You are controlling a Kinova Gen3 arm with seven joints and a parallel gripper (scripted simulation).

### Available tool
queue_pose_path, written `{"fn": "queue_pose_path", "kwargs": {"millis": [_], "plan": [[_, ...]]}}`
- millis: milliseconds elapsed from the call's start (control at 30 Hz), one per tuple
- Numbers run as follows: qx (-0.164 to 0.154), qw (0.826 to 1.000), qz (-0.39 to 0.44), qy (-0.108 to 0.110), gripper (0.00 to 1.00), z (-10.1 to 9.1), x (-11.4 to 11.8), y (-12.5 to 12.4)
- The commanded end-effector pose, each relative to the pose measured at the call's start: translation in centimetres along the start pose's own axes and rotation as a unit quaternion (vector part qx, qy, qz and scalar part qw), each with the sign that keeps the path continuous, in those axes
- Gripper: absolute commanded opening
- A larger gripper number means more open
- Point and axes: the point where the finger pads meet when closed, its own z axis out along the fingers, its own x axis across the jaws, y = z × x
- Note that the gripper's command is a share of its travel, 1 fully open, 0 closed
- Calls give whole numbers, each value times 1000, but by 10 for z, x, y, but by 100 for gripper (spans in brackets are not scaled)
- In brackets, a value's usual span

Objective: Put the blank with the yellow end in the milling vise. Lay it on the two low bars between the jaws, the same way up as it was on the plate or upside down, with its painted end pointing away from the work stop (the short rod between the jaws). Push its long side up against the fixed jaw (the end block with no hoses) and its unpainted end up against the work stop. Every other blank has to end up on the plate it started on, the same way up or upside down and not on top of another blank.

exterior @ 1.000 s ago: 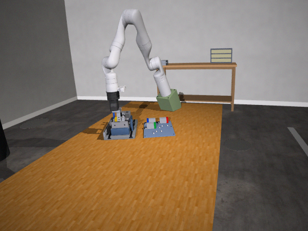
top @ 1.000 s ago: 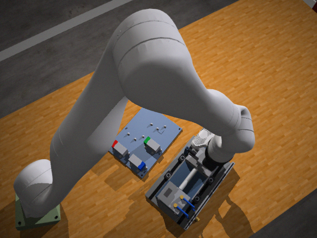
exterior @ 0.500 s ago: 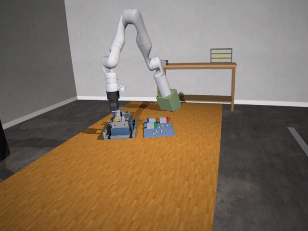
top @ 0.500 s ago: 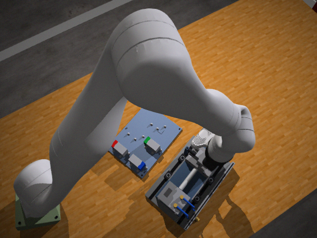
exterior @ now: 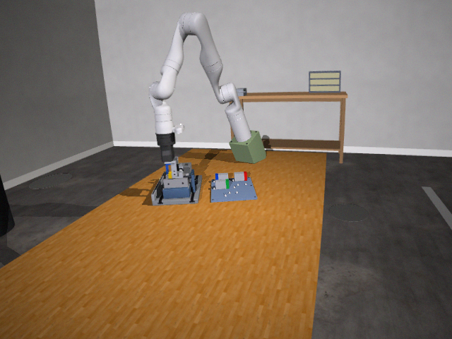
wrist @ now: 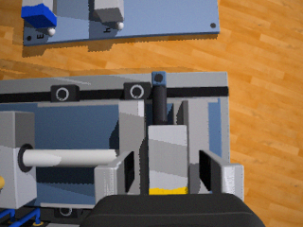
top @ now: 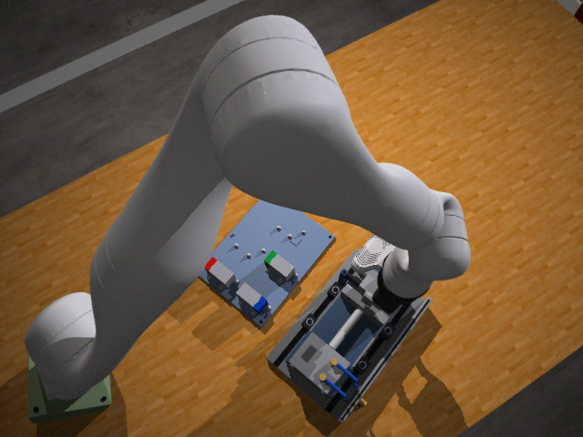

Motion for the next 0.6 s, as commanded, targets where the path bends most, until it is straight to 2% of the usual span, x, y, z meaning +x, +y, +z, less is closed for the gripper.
{"fn": "queue_pose_path", "kwargs": {"millis": [0, 567], "plan": [[0, 1000, 0, 1, 100, -1, 0, 0], [0, 1000, 0, 1, 100, -4, 0, 0]]}}
